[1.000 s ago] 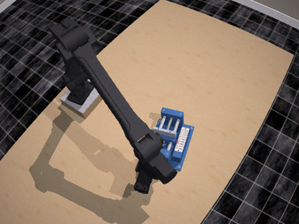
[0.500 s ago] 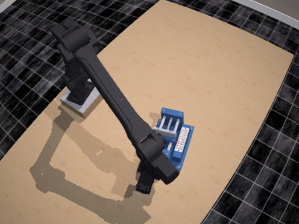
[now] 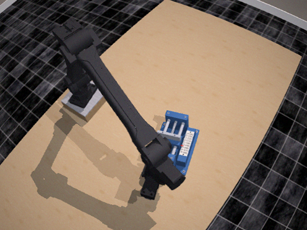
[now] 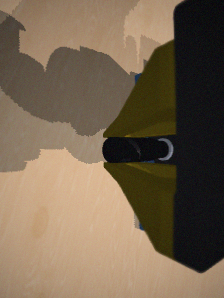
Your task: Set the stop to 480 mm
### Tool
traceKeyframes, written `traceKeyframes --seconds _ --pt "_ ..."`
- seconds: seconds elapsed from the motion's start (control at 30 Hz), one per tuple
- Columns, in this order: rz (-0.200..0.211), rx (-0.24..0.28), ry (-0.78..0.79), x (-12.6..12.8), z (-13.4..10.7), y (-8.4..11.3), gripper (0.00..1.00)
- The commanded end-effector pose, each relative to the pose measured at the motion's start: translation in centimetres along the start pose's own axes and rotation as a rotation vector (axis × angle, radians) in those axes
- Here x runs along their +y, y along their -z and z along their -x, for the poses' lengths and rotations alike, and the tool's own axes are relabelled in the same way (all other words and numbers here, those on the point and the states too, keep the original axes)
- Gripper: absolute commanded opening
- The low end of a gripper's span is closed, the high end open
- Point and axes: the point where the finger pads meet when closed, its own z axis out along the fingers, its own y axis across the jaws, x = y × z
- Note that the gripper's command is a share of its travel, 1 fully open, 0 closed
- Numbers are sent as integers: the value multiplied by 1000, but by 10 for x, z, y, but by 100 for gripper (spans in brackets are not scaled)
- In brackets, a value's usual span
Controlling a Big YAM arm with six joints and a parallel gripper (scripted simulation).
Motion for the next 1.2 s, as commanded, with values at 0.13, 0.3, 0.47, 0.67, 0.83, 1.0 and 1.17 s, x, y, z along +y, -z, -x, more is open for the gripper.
traceKeyframes --seconds 0.13,0.3,0.47,0.67,0.83,1.0,1.17 --pt "90 -42 6 53 7 28 6" --pt "90 -42 6 55 7 28 6" --pt "90 -41 6 55 7 30 6" --pt "99 -46 5 56 7 46 6" --pt "103 -48 5 56 6 53 6" --pt "91 -42 6 55 5 53 6" --pt "90 -41 6 58 5 55 6"
